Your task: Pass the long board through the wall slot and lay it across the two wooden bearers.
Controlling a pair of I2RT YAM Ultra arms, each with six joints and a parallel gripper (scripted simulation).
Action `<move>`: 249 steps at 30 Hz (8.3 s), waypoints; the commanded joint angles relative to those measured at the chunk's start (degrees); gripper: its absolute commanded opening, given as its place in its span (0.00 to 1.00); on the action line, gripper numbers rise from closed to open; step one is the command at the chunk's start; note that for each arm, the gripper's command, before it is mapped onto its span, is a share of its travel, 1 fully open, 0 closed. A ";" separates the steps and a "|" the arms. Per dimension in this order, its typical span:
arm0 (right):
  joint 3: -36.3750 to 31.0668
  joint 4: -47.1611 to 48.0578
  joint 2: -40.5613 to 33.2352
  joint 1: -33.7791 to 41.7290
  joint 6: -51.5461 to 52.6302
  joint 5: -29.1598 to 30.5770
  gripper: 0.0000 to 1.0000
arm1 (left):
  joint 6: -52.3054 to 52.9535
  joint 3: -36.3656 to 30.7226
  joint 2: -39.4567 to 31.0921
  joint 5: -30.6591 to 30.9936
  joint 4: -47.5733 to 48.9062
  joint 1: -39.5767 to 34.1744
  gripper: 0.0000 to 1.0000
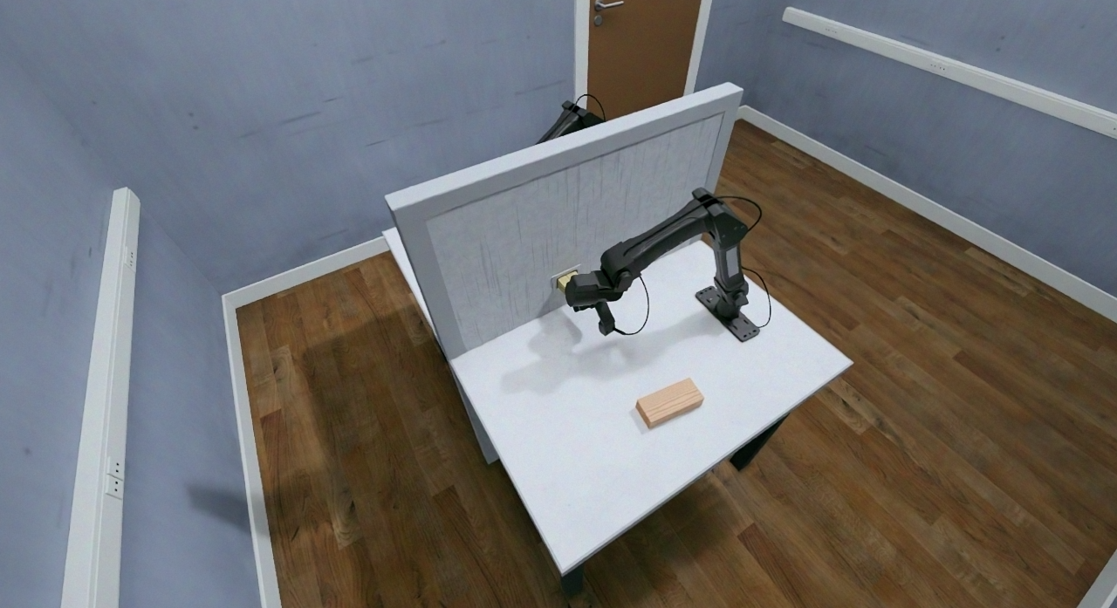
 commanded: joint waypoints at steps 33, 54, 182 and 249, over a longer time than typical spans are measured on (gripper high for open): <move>0.81 0.09 -1.52 -0.22 0.37 -0.94 0.00 | 1.45 2.56 -0.62 2.06 -4.12 0.29 0.73; 0.81 0.09 -1.52 -0.22 0.37 -0.94 0.00 | 3.52 4.65 -2.52 2.14 -6.46 2.87 0.73; 2.72 -7.56 -1.15 -6.40 -8.29 -1.11 0.00 | 108.42 -22.75 -52.17 -41.44 50.96 11.45 0.73; 10.46 -22.54 4.41 -21.16 -26.87 0.40 0.00 | 108.42 -22.75 -52.17 -41.44 50.96 11.45 0.73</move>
